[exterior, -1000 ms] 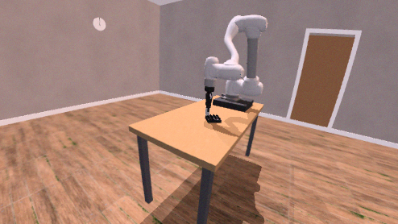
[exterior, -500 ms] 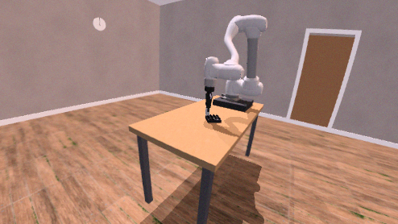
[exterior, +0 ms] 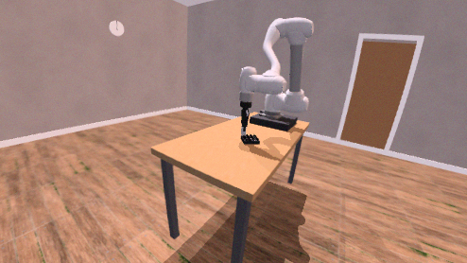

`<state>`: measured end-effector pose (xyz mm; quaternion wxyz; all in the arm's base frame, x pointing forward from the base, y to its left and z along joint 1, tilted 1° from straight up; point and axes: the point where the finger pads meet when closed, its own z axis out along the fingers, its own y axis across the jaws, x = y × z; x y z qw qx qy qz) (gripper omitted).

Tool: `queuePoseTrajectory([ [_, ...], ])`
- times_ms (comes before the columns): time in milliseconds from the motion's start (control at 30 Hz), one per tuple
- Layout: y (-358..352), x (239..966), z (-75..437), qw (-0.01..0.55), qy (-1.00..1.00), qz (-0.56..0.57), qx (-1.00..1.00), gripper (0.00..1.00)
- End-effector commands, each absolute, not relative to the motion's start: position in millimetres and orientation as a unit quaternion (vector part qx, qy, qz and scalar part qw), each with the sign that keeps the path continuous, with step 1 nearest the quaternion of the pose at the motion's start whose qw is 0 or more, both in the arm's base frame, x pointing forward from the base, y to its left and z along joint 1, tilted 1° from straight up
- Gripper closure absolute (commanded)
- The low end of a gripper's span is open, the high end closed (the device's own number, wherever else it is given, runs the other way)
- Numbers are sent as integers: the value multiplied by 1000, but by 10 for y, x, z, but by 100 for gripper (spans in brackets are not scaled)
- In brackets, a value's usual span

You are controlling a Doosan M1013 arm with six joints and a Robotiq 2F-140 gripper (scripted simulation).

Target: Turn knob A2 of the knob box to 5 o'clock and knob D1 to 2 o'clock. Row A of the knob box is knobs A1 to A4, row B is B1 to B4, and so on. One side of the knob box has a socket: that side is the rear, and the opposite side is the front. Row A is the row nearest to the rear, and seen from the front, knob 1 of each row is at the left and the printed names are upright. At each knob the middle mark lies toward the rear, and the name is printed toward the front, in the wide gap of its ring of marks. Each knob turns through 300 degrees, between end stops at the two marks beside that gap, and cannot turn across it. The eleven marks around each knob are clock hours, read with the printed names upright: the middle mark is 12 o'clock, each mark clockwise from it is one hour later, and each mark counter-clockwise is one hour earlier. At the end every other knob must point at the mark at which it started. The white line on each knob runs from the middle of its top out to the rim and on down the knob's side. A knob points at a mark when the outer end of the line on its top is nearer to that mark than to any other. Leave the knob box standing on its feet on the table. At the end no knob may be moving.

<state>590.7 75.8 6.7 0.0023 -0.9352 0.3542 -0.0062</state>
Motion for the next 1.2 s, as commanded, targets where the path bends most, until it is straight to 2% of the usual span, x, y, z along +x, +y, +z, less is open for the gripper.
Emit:
queuePoseTrajectory([
  [0, 758, 5907, 68, 2, 354, -6, -935, 88],
  [67, 758, 5907, 68, 2, 354, -6, -935, 88],
  [100, 758, 5907, 68, 2, 354, -6, -935, 95],
  [1167, 758, 5907, 68, 2, 354, -6, -935, 95],
])
